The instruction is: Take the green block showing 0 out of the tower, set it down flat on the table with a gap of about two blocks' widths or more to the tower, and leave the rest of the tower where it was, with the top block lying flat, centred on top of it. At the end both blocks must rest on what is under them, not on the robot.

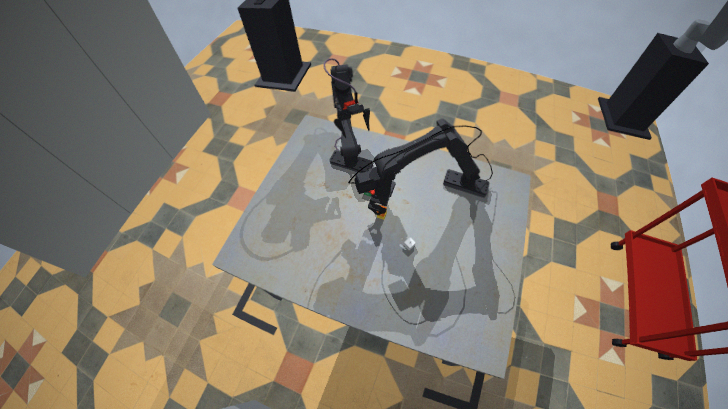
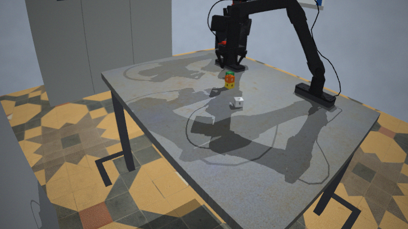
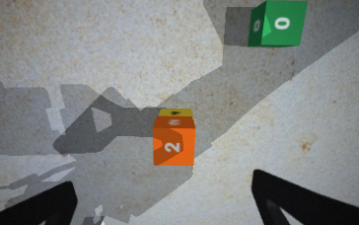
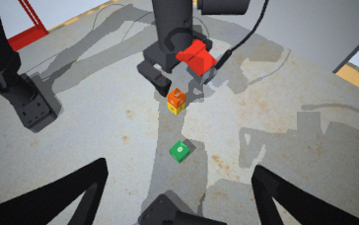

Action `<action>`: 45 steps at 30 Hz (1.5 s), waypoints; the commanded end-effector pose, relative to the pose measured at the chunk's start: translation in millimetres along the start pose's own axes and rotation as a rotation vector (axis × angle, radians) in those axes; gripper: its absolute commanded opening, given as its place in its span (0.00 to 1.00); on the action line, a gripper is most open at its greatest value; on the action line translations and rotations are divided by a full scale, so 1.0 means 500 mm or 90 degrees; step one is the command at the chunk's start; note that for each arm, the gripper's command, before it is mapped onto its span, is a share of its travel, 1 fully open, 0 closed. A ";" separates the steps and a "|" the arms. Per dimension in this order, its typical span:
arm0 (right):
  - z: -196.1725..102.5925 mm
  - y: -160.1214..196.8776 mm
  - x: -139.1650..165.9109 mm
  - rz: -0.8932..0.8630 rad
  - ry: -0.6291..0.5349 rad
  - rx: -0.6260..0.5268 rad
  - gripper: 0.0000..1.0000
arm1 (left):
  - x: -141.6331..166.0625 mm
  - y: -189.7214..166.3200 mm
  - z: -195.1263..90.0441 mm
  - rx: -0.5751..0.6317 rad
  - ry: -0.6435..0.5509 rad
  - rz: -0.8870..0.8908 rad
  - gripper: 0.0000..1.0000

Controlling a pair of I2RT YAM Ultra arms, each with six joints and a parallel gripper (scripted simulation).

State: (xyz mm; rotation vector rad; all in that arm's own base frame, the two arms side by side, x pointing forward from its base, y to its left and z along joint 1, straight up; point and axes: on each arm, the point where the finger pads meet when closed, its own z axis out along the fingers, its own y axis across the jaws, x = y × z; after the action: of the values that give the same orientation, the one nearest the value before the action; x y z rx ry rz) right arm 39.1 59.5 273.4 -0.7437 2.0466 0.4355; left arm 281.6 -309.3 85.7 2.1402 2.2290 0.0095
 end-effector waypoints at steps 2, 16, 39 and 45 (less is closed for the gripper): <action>0.072 -0.027 -0.077 0.009 0.004 0.007 1.00 | 0.010 0.044 -0.054 -0.075 -0.073 -0.058 1.00; 0.334 -0.027 -0.071 0.002 0.193 -0.012 1.00 | 0.190 0.108 -0.260 -0.277 -0.305 -0.275 1.00; 0.507 0.009 0.040 -0.033 0.337 -0.011 1.00 | 0.520 0.221 -0.612 -0.677 -0.704 -0.667 1.00; 0.502 0.015 0.047 -0.039 0.346 -0.018 1.00 | 0.570 0.244 -0.650 -0.730 -0.746 -0.726 1.00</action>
State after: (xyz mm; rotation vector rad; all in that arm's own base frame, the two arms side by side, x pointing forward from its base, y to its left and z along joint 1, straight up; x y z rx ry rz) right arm 180.3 192.8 114.5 -1.0261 2.5344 0.2321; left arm 370.6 -15.7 393.3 0.1272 1.6439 0.0156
